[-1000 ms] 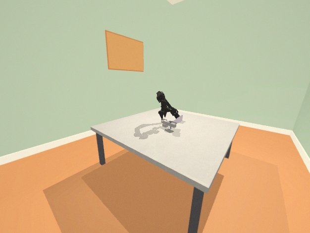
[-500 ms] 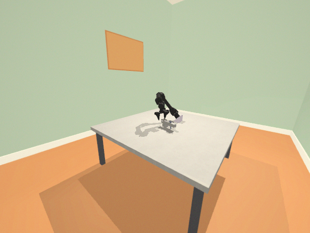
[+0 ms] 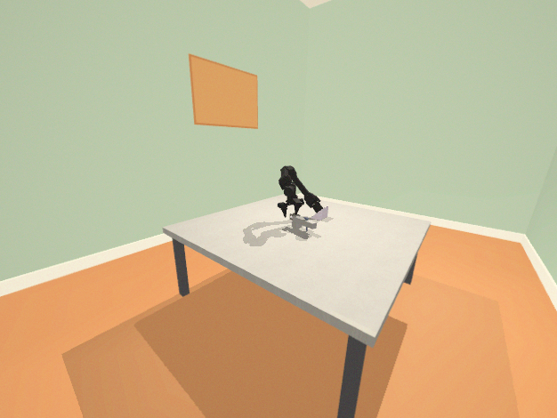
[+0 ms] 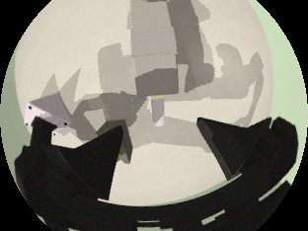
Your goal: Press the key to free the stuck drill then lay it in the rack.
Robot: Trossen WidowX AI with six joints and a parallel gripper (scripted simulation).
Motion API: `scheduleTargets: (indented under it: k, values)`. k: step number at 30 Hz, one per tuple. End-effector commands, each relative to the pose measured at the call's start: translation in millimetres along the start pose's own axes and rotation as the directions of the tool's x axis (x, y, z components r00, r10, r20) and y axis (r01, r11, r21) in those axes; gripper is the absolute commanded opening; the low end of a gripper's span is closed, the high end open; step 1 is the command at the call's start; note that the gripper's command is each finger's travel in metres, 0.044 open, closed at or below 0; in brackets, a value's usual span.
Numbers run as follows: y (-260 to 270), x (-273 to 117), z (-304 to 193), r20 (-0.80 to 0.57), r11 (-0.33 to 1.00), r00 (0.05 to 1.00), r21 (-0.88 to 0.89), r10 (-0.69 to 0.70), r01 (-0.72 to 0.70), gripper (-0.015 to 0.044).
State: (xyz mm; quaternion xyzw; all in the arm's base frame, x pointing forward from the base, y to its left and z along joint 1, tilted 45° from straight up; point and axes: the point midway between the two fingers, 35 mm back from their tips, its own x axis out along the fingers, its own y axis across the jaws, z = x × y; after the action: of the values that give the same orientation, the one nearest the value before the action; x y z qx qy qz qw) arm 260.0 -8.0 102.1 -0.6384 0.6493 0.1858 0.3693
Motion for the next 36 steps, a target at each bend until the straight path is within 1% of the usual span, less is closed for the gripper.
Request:
scheduleTargets:
  k: [1, 24, 36]
  values:
    - [0.5, 7.1, 1.6, -0.006, 1.000, 1.000, -0.007, 0.002, -0.002, 0.0440]
    - [1.4, 39.8, 9.4, -0.008, 1.000, 1.000, -0.006, 0.001, -0.001, 0.0440]
    - [0.6, 36.8, 8.9, -0.002, 1.000, 1.000, 0.001, 0.000, 0.000, 0.0125]
